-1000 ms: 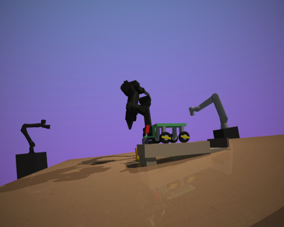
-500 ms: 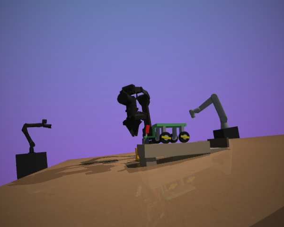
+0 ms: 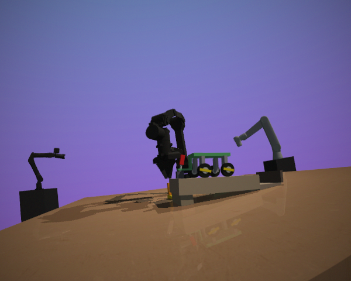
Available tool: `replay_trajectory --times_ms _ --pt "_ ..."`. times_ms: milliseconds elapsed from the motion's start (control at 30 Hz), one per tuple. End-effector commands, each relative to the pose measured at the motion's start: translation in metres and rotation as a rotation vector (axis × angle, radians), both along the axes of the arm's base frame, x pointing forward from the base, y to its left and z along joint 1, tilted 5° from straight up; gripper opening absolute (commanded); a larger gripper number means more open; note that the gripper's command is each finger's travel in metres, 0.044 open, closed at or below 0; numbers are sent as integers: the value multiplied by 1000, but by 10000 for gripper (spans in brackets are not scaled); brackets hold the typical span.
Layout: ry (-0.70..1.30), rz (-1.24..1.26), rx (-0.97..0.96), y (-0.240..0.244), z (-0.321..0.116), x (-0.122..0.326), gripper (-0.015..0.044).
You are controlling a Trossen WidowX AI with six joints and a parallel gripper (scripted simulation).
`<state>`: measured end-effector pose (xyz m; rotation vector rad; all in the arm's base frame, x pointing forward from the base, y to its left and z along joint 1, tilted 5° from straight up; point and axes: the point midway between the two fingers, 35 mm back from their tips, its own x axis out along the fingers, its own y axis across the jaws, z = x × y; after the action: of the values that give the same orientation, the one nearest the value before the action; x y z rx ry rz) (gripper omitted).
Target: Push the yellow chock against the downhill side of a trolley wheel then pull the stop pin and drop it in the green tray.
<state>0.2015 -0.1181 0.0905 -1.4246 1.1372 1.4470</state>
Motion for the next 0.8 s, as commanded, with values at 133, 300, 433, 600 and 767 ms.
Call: replay_trajectory --times_ms 133,300,433,600,767 --pt "0 4 5 0 -10 0 190" --pt "0 4 5 -1 -18 0 190" --pt "0 4 5 -1 -24 -1 190" --pt "0 4 5 -1 -32 -1 190" --pt "0 4 5 -1 -33 -1 190"
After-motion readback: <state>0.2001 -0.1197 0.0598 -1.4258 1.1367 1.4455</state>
